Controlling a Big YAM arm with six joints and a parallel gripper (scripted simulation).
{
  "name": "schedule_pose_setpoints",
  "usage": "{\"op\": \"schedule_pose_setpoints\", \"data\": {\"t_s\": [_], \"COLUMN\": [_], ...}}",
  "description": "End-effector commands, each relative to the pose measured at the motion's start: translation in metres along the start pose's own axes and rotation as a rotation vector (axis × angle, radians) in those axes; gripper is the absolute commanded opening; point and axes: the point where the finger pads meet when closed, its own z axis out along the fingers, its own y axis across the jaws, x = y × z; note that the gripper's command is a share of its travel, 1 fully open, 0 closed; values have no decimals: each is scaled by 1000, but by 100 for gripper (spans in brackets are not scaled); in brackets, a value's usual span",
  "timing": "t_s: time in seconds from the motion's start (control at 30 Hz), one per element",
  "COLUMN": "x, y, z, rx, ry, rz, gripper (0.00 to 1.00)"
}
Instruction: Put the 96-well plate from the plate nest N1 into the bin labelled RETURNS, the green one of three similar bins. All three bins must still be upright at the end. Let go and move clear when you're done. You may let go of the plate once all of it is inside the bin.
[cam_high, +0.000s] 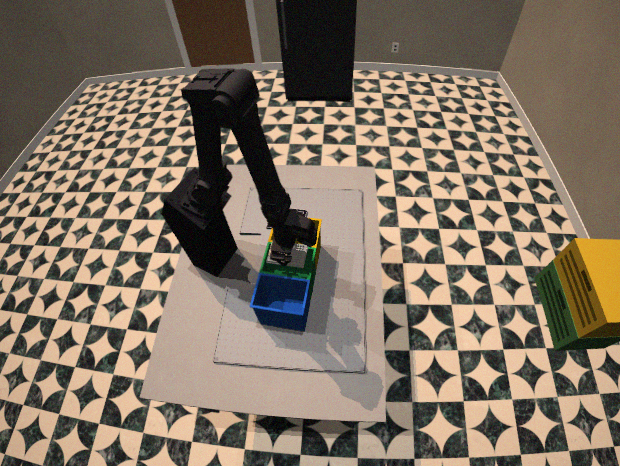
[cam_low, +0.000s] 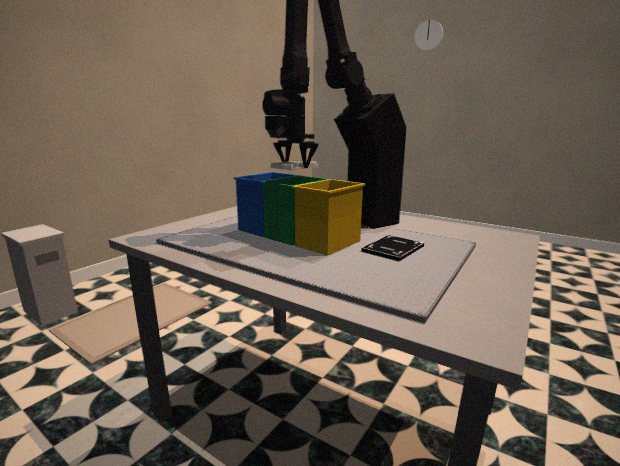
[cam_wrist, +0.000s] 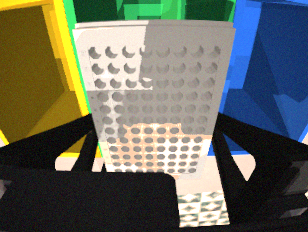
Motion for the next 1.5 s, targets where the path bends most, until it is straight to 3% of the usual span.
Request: {"op": "schedule_pose_setpoints", "data": {"t_s": [0.0,0.87,0.97,1.47], "x": [-4,-3,6,-2], "y": [4,5,7,-2], "z": [-4,-4,3,25], "rx": [-7,-1,-6,4], "ry": [-9,-27,4,-7], "rz": [-29,-11,-13,-9], "gripper": [0,0,0,0]}}
